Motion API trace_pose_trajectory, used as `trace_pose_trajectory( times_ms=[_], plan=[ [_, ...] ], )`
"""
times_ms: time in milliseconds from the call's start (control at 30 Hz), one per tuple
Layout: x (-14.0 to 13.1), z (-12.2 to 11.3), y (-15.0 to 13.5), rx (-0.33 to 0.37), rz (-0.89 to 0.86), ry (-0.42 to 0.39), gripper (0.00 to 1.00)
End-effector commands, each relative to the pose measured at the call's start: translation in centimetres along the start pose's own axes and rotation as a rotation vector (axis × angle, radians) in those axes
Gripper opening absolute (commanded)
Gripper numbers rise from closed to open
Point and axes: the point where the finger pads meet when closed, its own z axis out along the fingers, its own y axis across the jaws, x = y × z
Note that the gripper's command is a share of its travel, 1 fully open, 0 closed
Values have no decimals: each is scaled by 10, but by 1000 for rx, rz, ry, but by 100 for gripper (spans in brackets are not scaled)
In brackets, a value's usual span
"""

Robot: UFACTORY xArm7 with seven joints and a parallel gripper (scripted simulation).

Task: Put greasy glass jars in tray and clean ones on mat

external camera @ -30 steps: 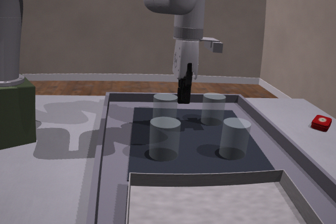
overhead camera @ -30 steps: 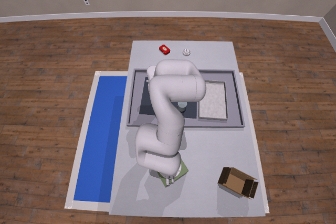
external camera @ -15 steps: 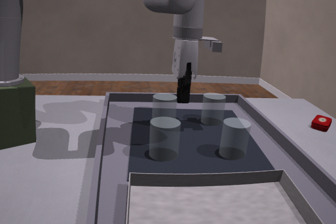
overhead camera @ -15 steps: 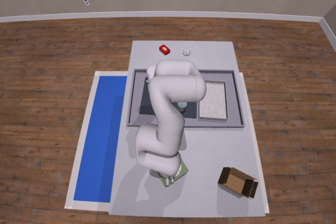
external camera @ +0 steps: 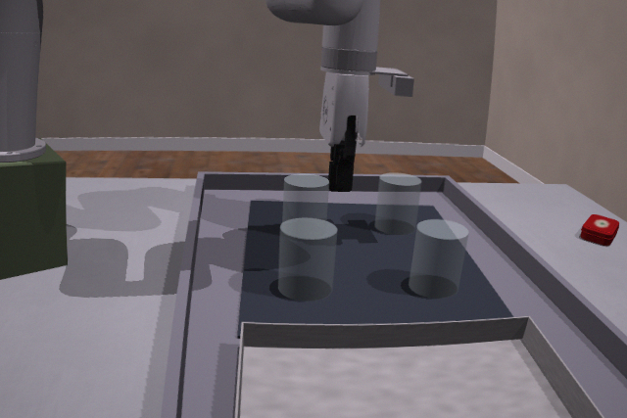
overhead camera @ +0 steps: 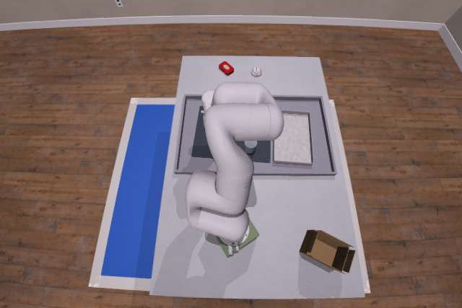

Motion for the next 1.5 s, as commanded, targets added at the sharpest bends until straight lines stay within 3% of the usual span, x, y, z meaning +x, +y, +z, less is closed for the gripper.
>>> trace_pose_trajectory(
  times_ms=[0,1467],
  plan=[
    [1,-2,0,0,0,4,0],
    [1,-4,0,0,0,4,0]
  ],
)
